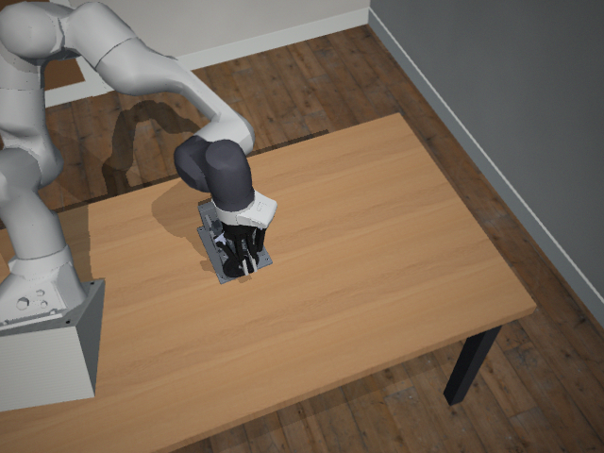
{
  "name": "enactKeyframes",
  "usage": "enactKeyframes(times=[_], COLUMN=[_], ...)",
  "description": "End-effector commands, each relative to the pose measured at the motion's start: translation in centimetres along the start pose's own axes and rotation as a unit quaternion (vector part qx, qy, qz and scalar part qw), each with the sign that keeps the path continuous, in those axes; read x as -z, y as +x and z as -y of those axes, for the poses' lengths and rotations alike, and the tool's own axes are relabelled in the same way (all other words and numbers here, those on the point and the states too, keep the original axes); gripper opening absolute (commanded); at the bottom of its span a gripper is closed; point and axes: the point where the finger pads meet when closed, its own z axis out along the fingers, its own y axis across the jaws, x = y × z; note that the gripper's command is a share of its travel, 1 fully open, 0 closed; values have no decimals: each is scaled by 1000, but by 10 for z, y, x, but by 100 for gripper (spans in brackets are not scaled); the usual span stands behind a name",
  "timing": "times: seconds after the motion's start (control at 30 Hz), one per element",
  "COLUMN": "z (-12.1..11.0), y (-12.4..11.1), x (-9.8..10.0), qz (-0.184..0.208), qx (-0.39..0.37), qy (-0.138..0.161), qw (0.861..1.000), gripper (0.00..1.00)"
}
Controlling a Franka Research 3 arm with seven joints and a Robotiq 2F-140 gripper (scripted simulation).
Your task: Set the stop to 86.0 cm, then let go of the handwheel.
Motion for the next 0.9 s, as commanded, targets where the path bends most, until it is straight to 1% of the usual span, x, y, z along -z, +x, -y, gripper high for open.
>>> enactKeyframes(times=[0.0, 0.4, 0.47, 0.67, 0.87], z=[7, 22, 22, 24, 21], y=[0, 0, 0, 0, 0], x=[-5, -23, -23, -35, -49], qz=[-1, -1, -1, -1, -1], qx=[-4, -4, -4, -4, -4], qy=[0, 0, 0, 0, 0], qw=[1000, 1000, 1000, 1000, 1000], gripper=[4, 4, 4, 4, 4])
